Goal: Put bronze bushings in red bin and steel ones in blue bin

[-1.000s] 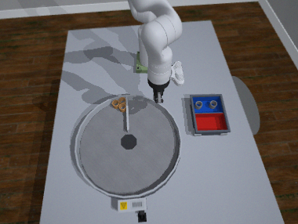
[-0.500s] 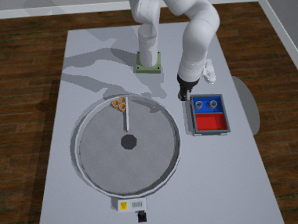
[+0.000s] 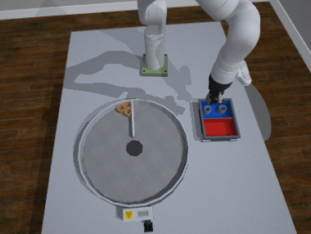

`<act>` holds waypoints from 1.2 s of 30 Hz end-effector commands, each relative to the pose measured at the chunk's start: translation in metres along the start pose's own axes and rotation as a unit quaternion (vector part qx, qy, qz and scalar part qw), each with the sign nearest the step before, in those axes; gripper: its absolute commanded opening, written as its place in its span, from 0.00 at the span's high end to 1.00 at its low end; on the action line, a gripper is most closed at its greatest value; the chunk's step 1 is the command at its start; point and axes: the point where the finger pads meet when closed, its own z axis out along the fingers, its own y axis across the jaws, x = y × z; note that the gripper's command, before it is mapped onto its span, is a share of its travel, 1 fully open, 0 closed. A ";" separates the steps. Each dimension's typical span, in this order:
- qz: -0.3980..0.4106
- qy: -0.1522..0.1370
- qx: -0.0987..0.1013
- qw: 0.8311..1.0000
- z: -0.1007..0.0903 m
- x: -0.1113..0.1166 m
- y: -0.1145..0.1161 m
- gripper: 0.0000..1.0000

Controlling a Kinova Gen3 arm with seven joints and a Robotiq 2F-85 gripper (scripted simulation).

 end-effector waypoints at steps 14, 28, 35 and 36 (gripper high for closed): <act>-0.020 0.004 0.004 1.000 0.002 0.055 -0.008 1.00; -0.020 0.005 0.004 1.000 0.002 0.056 -0.008 1.00; -0.020 0.005 0.004 1.000 0.007 0.056 -0.008 1.00; -0.020 0.005 0.004 1.000 0.007 0.056 -0.008 1.00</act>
